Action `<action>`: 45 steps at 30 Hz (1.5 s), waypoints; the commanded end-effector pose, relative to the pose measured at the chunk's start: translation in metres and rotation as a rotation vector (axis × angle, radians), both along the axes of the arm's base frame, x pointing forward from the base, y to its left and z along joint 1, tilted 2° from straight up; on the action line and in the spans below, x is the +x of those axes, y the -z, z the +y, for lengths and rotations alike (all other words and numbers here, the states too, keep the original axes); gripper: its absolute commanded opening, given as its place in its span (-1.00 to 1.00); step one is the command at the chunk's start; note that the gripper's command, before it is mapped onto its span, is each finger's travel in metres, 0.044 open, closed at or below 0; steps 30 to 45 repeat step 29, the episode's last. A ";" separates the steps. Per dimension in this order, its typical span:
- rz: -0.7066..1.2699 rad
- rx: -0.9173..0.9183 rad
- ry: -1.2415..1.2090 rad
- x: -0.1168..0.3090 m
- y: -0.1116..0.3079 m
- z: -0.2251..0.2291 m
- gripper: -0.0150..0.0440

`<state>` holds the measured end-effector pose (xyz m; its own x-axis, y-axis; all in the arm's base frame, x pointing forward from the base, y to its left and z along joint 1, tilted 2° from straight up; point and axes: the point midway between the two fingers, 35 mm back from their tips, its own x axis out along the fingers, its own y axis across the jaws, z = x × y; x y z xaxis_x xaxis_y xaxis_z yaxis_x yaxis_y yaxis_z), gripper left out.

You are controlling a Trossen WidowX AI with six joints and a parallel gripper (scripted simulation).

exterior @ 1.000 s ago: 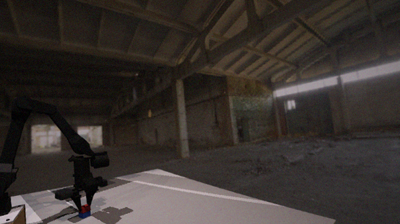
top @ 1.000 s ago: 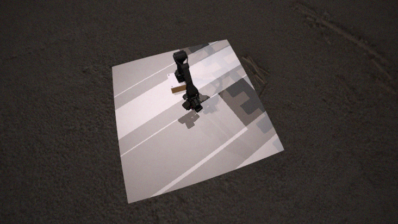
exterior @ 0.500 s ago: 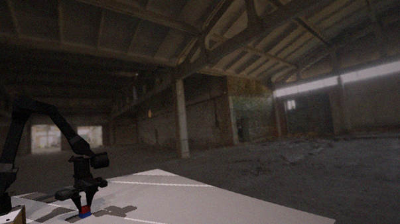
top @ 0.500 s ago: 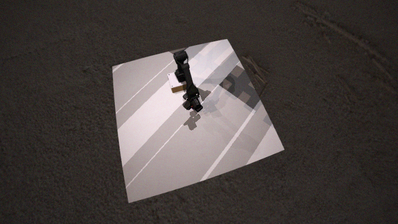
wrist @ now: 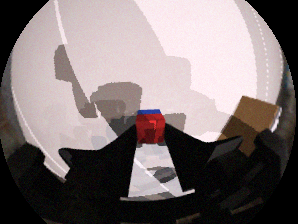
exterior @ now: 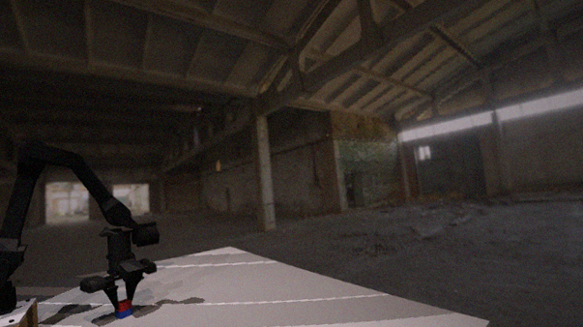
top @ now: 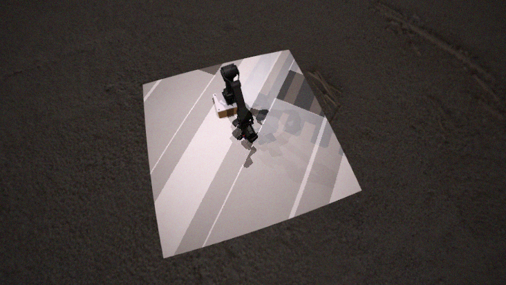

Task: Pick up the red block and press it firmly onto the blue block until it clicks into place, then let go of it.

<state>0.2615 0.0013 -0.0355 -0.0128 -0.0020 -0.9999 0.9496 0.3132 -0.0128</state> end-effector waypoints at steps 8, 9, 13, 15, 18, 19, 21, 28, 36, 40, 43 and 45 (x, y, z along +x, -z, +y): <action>0.000 0.000 0.000 0.001 -0.003 0.000 0.25; 0.000 0.000 0.000 0.002 -0.010 0.000 0.25; 0.002 0.002 0.002 0.006 -0.075 0.000 0.25; 0.002 0.002 0.003 0.003 -0.098 0.000 0.25; 0.002 0.002 0.003 0.003 -0.100 0.000 0.25; 0.002 0.002 0.003 0.006 -0.100 0.000 0.25; 0.002 0.002 0.003 0.007 -0.100 0.000 0.25; 0.002 0.002 0.003 0.007 -0.100 0.000 0.25; 0.002 0.002 0.003 0.007 -0.100 0.000 0.25; 0.002 0.002 0.003 0.007 -0.100 0.000 0.25; 0.002 0.002 0.003 0.007 -0.100 0.000 0.25; 0.002 0.002 0.003 0.007 -0.100 0.000 0.25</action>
